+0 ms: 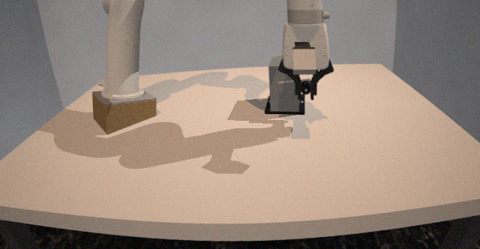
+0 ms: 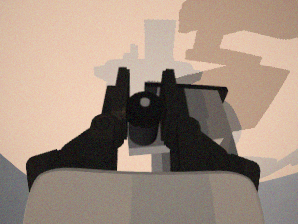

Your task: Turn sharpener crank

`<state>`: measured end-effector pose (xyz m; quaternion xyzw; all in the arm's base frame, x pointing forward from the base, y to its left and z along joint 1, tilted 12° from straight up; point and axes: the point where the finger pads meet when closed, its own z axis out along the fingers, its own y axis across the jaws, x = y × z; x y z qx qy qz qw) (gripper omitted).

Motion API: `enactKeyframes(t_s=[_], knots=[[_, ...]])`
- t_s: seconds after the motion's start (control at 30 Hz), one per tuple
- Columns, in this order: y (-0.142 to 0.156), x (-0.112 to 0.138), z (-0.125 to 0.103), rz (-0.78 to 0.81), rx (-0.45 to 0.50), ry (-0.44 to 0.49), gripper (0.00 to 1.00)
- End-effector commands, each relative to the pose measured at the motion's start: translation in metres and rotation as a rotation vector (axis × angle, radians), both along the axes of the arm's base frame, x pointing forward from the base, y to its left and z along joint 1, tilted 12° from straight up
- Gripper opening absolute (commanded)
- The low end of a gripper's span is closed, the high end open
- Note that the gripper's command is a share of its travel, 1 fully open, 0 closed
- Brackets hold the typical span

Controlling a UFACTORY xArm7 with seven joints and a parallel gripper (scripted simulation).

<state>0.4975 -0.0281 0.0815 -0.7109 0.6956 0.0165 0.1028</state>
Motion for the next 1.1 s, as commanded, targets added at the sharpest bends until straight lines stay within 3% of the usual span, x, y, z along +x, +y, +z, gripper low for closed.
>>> enactKeyframes(t_s=[0.0, 1.07], knots=[[-0.0004, 0.0017, -0.0001, -0.001, 0.0, -0.004, 0.0], [0.0013, 0.003, -0.0096, -0.001, 0.0, -0.004, 0.0]])
